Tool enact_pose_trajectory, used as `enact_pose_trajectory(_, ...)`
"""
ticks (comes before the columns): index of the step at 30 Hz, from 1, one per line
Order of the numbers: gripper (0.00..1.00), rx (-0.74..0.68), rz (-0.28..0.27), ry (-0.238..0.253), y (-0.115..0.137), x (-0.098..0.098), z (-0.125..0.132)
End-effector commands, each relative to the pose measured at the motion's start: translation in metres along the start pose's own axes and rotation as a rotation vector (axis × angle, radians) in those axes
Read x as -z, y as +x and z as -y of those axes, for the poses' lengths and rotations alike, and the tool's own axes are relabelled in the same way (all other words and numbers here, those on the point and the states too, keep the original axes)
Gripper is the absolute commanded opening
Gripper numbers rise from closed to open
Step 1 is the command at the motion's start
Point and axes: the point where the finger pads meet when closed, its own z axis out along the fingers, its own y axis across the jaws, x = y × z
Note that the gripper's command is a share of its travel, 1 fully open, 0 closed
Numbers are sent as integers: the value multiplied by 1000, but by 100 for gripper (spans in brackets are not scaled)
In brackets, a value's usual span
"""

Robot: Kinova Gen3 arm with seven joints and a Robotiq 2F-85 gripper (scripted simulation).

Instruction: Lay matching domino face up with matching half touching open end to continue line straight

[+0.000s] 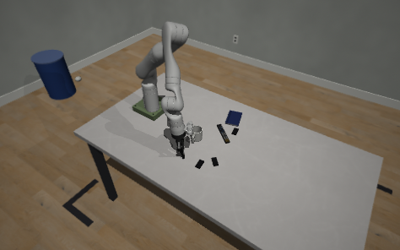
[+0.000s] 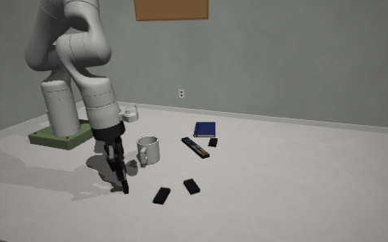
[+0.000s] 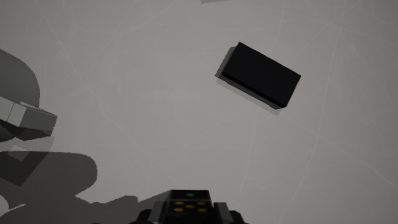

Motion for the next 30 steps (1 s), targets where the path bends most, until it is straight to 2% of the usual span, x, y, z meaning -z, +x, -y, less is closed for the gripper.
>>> enact_pose_trajectory(1, 35, 0, -10, -1, 0, 1, 0)
enact_pose_trajectory(30, 35, 0, -66, -2, -5, 1, 0)
